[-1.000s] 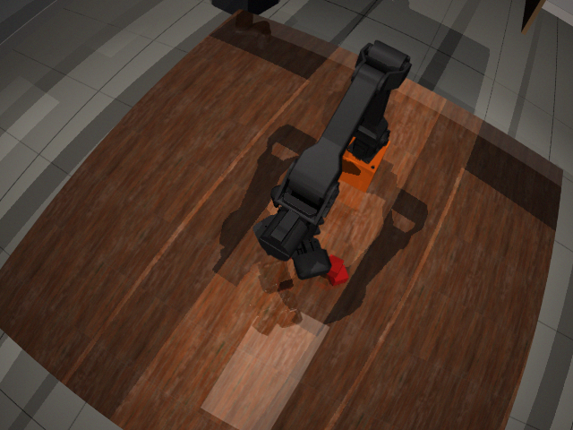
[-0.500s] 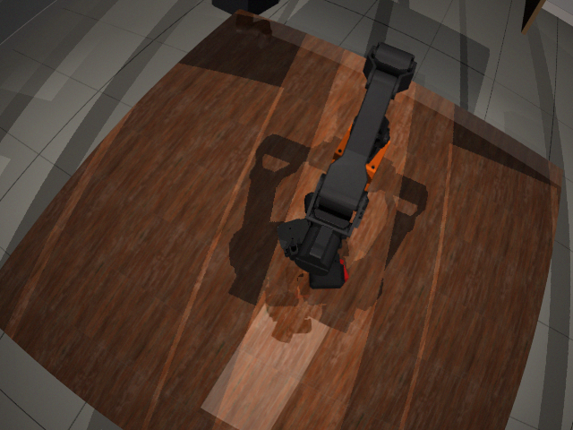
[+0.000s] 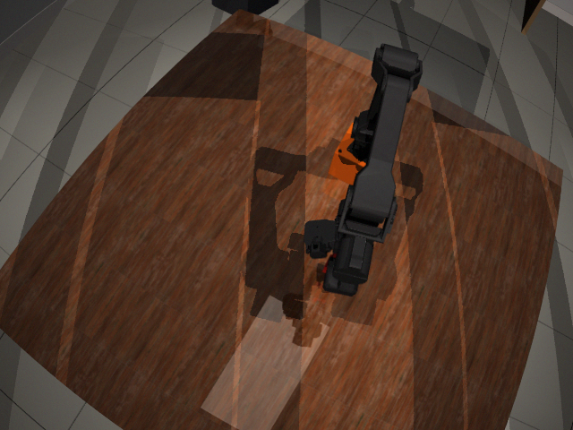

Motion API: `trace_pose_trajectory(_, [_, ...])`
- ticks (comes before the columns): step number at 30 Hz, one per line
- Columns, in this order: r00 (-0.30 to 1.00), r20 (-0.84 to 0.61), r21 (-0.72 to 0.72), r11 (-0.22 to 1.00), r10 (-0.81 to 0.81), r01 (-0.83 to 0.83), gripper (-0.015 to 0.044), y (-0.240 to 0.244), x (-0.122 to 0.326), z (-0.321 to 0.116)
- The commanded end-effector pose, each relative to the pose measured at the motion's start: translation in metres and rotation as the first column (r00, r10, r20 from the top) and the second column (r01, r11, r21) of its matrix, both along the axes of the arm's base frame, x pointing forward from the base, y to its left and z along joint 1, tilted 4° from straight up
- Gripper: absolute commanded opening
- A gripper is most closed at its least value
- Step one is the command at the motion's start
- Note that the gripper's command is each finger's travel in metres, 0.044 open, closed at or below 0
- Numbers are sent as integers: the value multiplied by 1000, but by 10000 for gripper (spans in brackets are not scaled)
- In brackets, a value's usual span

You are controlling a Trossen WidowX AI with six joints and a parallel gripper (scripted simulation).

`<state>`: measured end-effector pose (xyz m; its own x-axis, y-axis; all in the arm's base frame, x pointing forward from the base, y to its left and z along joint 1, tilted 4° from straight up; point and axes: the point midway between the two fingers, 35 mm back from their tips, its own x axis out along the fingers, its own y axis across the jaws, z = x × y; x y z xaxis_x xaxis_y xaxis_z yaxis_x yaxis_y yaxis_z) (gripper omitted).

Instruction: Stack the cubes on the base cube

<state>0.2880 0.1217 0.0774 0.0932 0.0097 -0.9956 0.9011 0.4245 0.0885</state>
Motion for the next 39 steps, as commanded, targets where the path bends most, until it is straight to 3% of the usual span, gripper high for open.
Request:
trace_pose_trajectory(1, [998, -1, 3, 998, -64, 64, 105, 9, -6, -2])
trace_pose_trajectory(10, [978, -4, 18, 978, -207, 207, 105, 30, -20, -4])
trace_pose_trajectory(39, [969, -18, 37, 968, -247, 248, 105, 30, -17, -46])
